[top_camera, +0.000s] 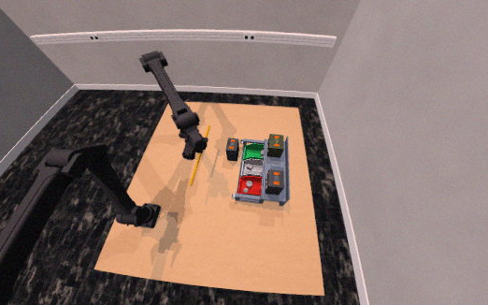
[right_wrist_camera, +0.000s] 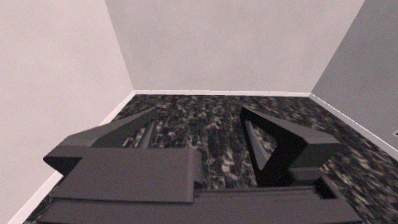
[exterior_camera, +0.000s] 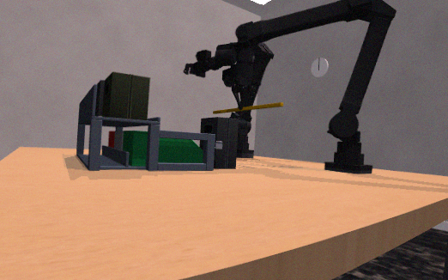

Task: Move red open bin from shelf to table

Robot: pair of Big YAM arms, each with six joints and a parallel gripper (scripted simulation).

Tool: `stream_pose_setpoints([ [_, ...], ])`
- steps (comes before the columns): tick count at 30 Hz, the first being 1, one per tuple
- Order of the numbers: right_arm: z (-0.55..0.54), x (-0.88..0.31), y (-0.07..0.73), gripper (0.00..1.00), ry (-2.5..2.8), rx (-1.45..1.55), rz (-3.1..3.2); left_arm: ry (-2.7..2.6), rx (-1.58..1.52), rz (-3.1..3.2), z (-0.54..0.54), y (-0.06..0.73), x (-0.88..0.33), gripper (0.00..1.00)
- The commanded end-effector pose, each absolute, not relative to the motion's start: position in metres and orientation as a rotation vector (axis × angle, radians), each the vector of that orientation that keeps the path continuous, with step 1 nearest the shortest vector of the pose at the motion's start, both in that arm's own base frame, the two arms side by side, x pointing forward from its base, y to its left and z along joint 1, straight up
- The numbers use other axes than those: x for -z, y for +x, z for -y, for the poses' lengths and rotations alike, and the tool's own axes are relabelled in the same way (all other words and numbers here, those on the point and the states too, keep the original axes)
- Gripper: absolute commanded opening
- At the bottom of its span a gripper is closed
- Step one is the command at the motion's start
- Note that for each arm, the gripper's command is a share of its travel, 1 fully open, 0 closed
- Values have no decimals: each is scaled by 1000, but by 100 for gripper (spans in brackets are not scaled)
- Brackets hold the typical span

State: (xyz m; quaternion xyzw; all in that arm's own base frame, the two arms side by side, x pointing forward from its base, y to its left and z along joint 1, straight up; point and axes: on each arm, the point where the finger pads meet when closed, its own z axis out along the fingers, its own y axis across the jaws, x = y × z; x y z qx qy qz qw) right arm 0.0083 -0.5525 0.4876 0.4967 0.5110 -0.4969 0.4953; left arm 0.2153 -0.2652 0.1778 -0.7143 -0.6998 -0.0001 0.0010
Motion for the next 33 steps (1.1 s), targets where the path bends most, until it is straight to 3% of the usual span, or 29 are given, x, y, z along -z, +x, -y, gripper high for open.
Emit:
stream_pose_setpoints([
  [1, 545, -501, 3, 100, 1205, 1205, -1212, -2285, -6, 2244, 271, 216, -195, 0],
  [33, 545, -501, 3, 100, 1205, 1205, -1212, -2277, -4, 2237, 269, 215, -172, 0],
])
